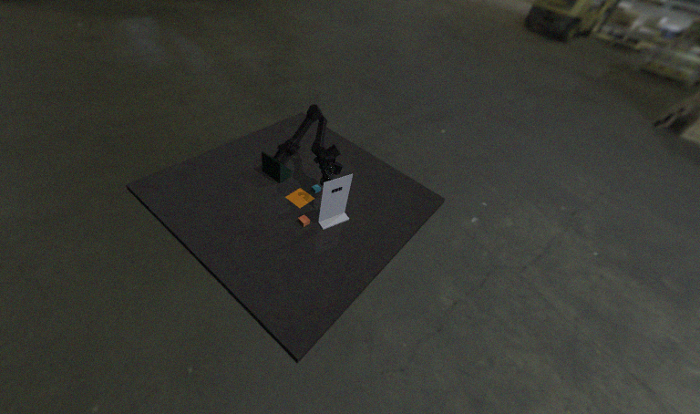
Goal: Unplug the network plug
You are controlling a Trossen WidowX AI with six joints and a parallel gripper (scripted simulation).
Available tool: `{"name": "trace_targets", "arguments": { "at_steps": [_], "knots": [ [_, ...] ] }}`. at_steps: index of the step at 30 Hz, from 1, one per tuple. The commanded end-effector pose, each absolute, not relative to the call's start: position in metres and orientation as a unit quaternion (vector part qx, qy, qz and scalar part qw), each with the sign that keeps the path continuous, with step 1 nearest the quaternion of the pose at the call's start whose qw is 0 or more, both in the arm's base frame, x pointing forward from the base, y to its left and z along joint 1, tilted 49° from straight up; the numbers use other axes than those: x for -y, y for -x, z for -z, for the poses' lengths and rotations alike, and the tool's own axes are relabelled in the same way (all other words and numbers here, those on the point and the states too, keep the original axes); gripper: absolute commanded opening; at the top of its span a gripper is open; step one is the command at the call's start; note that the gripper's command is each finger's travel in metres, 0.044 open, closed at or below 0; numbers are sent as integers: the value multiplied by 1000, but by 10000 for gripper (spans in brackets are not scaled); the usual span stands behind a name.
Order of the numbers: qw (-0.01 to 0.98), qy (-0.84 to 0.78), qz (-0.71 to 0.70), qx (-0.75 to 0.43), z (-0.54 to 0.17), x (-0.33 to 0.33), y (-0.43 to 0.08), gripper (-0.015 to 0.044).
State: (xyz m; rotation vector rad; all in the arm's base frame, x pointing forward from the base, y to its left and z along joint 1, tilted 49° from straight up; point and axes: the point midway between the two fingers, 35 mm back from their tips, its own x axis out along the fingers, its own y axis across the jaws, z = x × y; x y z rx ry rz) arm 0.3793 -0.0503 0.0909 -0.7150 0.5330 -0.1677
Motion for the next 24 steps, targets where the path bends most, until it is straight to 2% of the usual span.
{"name": "trace_targets", "arguments": {
  "at_steps": [1,24],
  "knots": [
    [899,344,83,-260,-90,50,-376,0],
    [899,343,83,-260,-95,46,-367,0]
  ]
}}
